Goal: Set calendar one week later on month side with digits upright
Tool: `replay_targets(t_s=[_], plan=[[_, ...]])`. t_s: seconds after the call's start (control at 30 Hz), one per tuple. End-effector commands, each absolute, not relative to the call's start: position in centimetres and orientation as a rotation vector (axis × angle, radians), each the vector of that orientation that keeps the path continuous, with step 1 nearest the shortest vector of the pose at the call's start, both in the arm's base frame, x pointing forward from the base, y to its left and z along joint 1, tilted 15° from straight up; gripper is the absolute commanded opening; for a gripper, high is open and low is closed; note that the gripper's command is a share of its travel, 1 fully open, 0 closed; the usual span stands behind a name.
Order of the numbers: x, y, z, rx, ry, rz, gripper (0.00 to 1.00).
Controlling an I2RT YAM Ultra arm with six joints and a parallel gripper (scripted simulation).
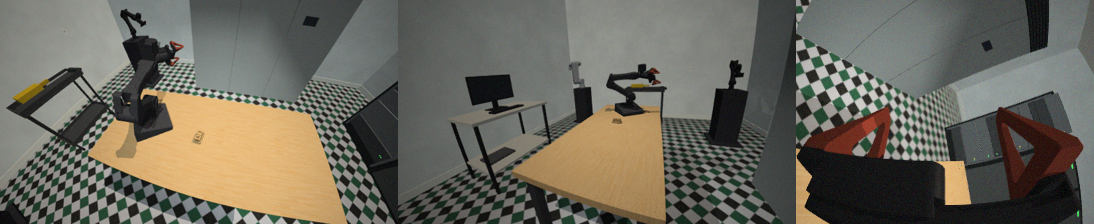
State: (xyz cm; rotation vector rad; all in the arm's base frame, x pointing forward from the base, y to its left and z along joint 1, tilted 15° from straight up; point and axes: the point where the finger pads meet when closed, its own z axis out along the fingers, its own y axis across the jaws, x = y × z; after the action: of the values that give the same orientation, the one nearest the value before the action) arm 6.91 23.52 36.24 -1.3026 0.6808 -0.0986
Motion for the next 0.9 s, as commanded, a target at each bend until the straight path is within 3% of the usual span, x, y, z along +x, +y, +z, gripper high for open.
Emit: replay_targets(t_s=[0.0,0.87], plan=[[6.92,23.45,36.54,-1.294,0.682,-0.094,1.0],[7.74,23.77,36.57,-1.286,0.739,-0.078,1.0]])
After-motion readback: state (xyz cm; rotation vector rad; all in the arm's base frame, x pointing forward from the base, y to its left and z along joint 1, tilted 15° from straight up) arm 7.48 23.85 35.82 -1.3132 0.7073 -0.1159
